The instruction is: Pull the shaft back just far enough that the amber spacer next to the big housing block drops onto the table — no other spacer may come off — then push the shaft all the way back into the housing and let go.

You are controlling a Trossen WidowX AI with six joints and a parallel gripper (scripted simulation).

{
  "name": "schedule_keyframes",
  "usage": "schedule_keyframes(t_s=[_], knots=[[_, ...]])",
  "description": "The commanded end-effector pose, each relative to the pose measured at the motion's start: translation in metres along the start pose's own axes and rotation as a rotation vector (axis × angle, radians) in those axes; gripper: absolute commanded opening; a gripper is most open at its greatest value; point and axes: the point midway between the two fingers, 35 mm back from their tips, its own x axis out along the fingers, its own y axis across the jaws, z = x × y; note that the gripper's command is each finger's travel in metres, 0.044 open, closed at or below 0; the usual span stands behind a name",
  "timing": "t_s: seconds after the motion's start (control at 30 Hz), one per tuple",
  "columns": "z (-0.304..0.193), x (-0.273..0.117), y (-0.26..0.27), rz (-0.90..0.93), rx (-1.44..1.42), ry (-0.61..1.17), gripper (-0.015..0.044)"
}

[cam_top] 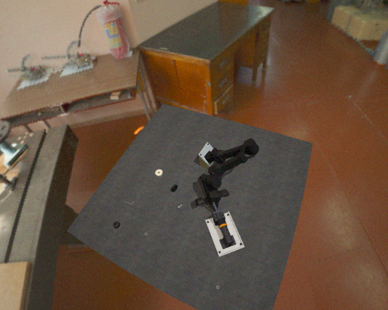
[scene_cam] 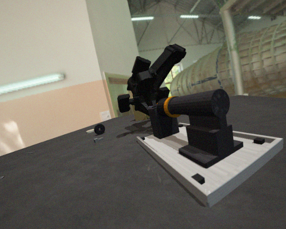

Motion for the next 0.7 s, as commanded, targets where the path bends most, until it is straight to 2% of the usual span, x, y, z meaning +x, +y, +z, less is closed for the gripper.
schedule_keyframes(t_s=[0.0,0.67], knots=[[-0.0008,-0.0008,0.0004,0.003,-0.003,0.001,0.0],[-0.0024,-0.0023,0.0004,0.003,-0.003,0.001,0.0]])
